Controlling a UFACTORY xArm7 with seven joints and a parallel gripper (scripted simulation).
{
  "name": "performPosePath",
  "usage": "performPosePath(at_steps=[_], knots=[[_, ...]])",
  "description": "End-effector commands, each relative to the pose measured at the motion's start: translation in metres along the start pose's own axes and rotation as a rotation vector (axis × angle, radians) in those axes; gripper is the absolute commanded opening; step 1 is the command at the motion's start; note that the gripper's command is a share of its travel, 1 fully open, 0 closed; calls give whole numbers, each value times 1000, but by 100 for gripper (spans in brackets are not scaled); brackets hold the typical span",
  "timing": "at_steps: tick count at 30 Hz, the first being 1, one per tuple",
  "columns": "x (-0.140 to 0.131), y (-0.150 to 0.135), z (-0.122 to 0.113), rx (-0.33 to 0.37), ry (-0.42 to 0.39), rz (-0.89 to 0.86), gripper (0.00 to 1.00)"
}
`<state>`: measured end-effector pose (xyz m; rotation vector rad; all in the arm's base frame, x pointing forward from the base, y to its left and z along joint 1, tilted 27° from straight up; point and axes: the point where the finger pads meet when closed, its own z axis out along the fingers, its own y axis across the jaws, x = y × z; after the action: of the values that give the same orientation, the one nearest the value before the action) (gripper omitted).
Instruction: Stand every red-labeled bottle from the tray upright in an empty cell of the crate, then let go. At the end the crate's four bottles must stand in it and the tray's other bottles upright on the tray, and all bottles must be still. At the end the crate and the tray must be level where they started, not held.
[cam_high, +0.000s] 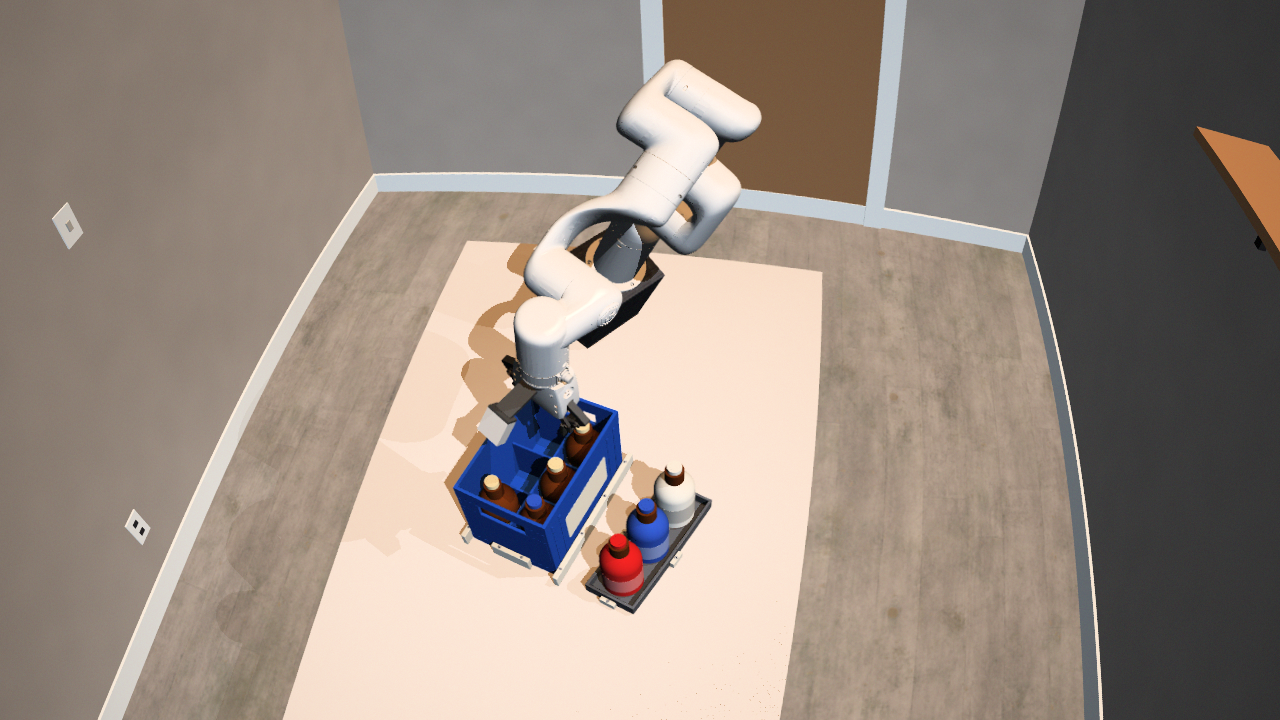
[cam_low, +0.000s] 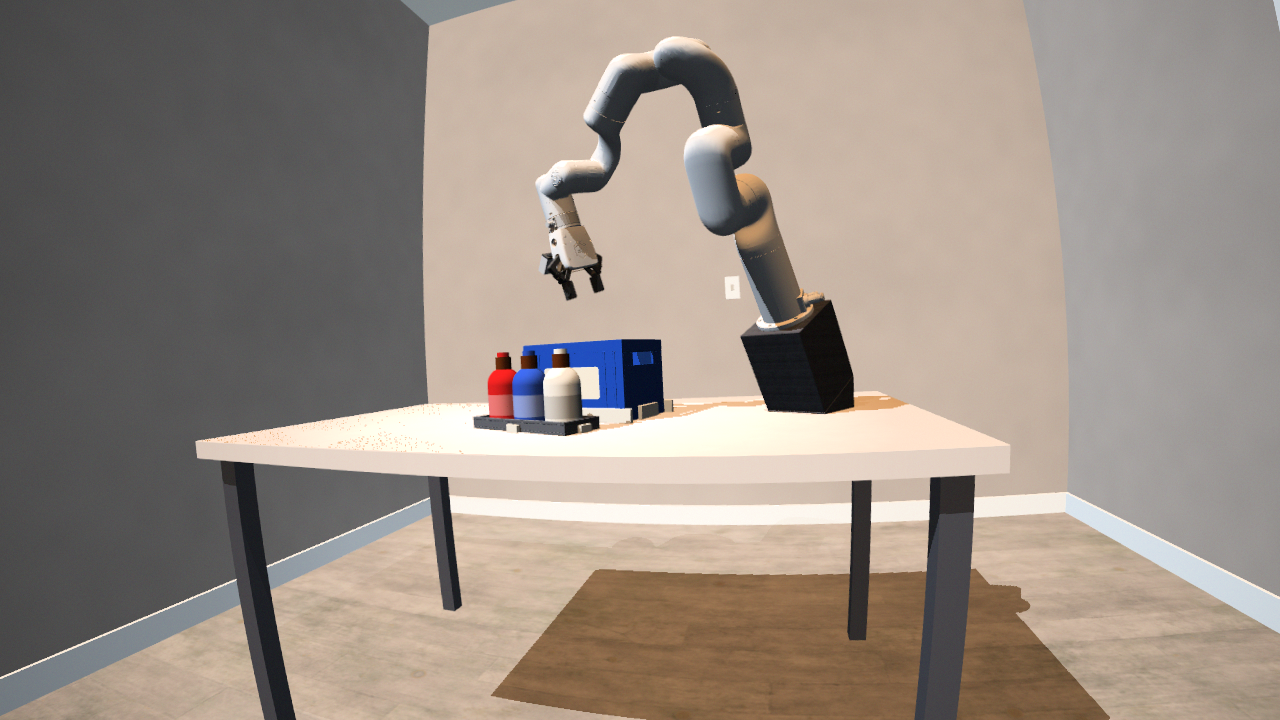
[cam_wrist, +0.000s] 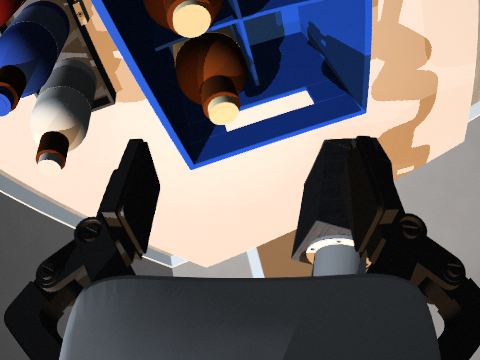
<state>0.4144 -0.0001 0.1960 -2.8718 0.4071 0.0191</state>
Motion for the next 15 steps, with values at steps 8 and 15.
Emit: performPosePath(at_steps=[8,15], knots=[[6,5,8,47,7,72,100],[10,10,17,87,11,140,100]])
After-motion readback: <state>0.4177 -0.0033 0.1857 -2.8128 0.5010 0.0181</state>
